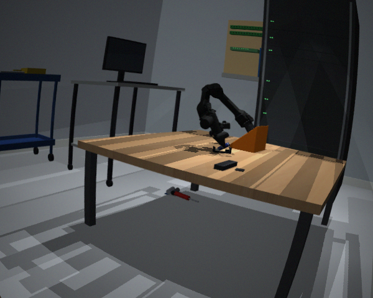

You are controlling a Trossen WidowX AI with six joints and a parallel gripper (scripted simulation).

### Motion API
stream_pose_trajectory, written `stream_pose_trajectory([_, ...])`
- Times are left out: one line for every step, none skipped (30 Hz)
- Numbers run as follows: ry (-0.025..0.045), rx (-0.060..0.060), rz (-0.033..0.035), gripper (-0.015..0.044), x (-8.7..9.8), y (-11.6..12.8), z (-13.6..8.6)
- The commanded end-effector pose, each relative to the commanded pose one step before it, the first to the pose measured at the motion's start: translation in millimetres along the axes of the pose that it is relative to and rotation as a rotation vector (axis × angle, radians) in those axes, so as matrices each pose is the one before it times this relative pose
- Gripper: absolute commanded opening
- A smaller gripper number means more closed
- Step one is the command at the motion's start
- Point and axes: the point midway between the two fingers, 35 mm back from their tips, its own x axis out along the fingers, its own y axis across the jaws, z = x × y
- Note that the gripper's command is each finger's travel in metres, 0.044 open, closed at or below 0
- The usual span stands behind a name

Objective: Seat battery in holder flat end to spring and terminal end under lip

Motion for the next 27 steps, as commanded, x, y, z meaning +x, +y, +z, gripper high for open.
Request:
stream_pose_trajectory([-0.00312, -0.0013, -0.00014, 0.0073, -0.14, -0.83, -4.37])
stream_pose_trajectory([-0.00013, 0.0000, 0.00014, 0.0073, -0.29, 0.00, -0.69])
stream_pose_trajectory([-0.00013, 0.0000, 0.00014, 0.0073, -0.29, 0.00, -0.69])
stream_pose_trajectory([-0.00028, 0.0000, 0.00011, 0.0073, -0.32, 0.00, -0.68])
stream_pose_trajectory([-0.00029, 0.0000, 0.00011, 0.0073, -0.32, 0.00, -0.69])
stream_pose_trajectory([-0.00029, 0.0000, 0.00011, 0.0073, -0.32, 0.00, -0.69])
stream_pose_trajectory([-0.00039, 0.0000, 0.00012, 0.0073, -0.31, 0.00, -0.61])
stream_pose_trajectory([-0.00039, 0.0000, 0.00012, 0.0073, -0.31, 0.00, -0.61])
stream_pose_trajectory([-0.00039, 0.0000, 0.00012, 0.0073, -0.31, 0.00, -0.61])
stream_pose_trajectory([-0.00043, 0.0001, 0.00009, 0.0073, -0.34, -0.01, -0.62])
stream_pose_trajectory([-0.00043, 0.0001, 0.00009, 0.0073, -0.34, -0.01, -0.63])
stream_pose_trajectory([-0.00044, 0.0001, 0.00009, 0.0073, -0.34, 0.00, -0.63])
stream_pose_trajectory([-0.00046, 0.0000, 0.00015, 0.0073, -0.36, 0.00, -0.63])
stream_pose_trajectory([-0.00046, 0.0000, 0.00015, 0.0073, -0.36, 0.00, -0.63])
stream_pose_trajectory([-0.00046, 0.0000, 0.00015, 0.0073, -0.36, 0.00, -0.63])
stream_pose_trajectory([-0.00033, 0.0000, 0.00016, 0.0073, -0.33, -0.02, -0.55])
stream_pose_trajectory([-0.00033, 0.0000, 0.00016, 0.0073, -0.33, -0.02, -0.54])
stream_pose_trajectory([-0.00033, 0.0000, 0.00016, 0.0073, -0.33, -0.01, -0.54])
stream_pose_trajectory([-0.00025, -0.0001, 0.00029, 0.0073, -0.33, -0.03, -0.53])
stream_pose_trajectory([-0.00025, -0.0001, 0.00029, 0.0073, -0.34, -0.02, -0.54])
stream_pose_trajectory([-0.00025, -0.0001, 0.00029, 0.0073, -0.33, -0.02, -0.54])
stream_pose_trajectory([-0.00013, 0.0000, 0.00059, 0.0073, -0.24, -0.04, -0.36])
stream_pose_trajectory([-0.00010, 0.0000, 0.00044, 0.0073, -0.18, -0.03, -0.27])
stream_pose_trajectory([-0.00006, 0.0000, 0.00026, 0.0073, -0.11, -0.02, -0.16])
stream_pose_trajectory([0.00000, 0.0000, 0.00000, 0.0073, 0.00, 0.00, 0.00])
stream_pose_trajectory([0.00104, 0.0000, 0.00003, 0.0073, 0.07, -0.04, 0.01])
stream_pose_trajectory([0.00312, 0.0000, 0.00007, 0.0073, 0.20, -0.12, 0.04])
